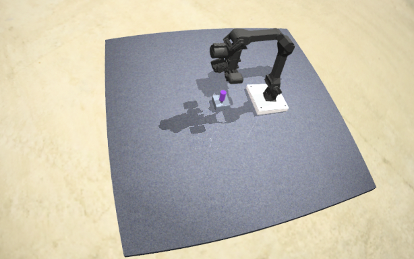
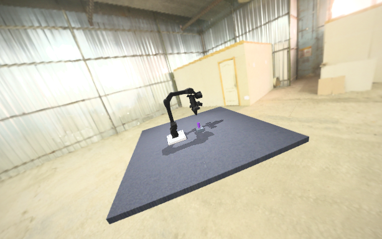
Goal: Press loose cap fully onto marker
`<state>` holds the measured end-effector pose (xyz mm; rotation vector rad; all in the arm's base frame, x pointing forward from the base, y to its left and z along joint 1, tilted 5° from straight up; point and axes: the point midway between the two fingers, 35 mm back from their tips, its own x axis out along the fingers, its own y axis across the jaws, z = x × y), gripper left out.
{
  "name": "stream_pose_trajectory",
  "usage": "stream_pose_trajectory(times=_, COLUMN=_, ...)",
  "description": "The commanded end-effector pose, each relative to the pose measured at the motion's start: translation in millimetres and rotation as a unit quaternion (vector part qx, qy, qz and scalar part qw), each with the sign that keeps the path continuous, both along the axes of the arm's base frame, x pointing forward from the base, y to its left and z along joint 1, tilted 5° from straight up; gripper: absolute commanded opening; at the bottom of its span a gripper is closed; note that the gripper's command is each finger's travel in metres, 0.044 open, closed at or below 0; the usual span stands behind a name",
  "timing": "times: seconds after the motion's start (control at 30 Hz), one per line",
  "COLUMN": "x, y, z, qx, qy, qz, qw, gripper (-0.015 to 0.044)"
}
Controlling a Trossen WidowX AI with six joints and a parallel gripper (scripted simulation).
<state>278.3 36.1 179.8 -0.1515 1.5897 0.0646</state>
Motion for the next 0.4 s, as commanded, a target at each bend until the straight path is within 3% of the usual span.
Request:
stream_pose_trajectory(times=0.0, x=-0.1, y=0.3, z=0.8, qx=0.0, qy=0.001, qz=-0.003, qw=1.0, gripper=0.0157)
stream_pose_trajectory(times=0.37, x=-0.1, y=0.3, z=0.8, qx=0.0, qy=0.001, qz=-0.003, qw=1.0, gripper=0.044)
